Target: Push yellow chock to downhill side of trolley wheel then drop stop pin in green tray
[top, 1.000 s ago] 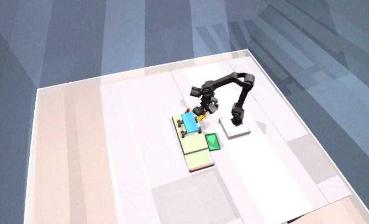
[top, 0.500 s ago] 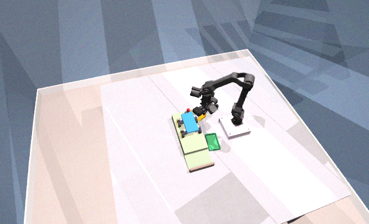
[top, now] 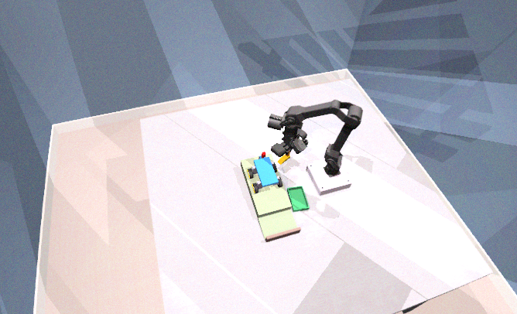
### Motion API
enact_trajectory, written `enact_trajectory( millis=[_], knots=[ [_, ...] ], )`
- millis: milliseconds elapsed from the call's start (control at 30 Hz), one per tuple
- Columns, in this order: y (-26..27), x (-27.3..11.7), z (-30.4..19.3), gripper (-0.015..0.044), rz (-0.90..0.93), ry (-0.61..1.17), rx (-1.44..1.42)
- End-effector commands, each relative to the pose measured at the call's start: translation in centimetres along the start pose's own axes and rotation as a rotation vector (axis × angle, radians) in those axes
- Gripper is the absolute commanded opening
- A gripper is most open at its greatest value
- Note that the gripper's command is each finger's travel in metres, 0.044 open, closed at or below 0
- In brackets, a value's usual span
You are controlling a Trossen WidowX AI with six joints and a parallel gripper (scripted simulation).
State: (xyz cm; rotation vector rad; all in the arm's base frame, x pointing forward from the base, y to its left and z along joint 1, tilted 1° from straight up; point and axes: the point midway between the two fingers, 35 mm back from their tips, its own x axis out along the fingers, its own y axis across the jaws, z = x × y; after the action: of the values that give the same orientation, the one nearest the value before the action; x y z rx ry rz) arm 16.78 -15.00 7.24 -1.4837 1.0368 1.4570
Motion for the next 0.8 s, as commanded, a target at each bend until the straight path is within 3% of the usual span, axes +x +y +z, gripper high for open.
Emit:
enact_trajectory(
  millis=[0, 767],
  knots=[
    [0.0, -1.4, 0.0, 0.0, -0.004, 0.003, 0.001],
    [-0.1, -8.9, -0.2, 0.0, -0.004, 0.003, 0.001]
  ],
)
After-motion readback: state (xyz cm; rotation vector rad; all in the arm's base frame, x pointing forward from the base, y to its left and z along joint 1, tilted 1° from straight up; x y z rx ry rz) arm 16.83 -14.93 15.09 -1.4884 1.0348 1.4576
